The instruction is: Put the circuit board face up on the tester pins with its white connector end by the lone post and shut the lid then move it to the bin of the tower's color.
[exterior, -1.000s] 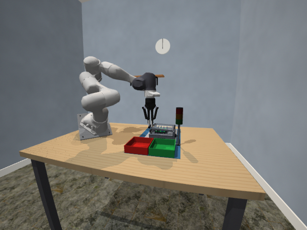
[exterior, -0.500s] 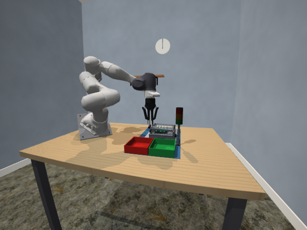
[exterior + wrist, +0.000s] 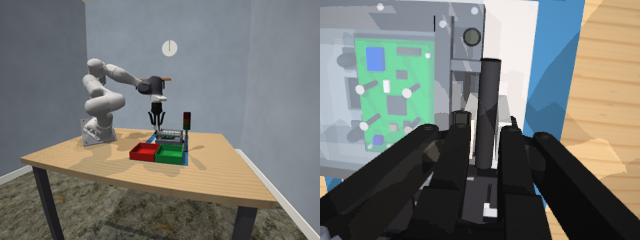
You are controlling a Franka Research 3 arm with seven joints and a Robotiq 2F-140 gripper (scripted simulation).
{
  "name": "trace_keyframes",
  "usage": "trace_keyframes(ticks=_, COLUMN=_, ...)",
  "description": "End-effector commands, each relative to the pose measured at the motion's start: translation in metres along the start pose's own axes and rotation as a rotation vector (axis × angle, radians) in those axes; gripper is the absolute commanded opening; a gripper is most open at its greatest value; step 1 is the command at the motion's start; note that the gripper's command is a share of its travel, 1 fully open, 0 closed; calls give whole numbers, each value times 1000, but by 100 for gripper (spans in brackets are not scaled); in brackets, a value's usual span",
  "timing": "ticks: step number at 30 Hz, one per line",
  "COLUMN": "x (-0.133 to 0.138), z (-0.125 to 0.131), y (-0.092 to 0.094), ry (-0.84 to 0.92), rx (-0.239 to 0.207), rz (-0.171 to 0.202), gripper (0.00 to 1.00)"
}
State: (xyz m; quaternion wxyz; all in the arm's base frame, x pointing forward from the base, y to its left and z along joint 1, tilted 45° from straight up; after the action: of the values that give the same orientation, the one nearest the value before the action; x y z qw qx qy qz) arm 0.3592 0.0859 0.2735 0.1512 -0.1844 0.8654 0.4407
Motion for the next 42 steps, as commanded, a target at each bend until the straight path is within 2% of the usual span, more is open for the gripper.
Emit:
trace_keyframes(ticks=1, x=-1, z=1, y=-4, ry=-3, rx=-4, rz=0, gripper=0)
trace_keyframes(ticks=42, x=-1, z=1, y=-11, ry=-3, rx=-4, rz=0, gripper=0)
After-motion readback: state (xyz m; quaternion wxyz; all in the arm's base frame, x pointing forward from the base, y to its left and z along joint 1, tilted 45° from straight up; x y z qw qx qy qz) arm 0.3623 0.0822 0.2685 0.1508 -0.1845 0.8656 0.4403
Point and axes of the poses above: the point where the finger pads meet when closed, its own y axis back along the fingers, its own x axis across the jaws, z = x × y, the point moved 4 cm from there along y, back along the fingers, and after that the axes turned 9 degrees about y, right-handed, at the moved point
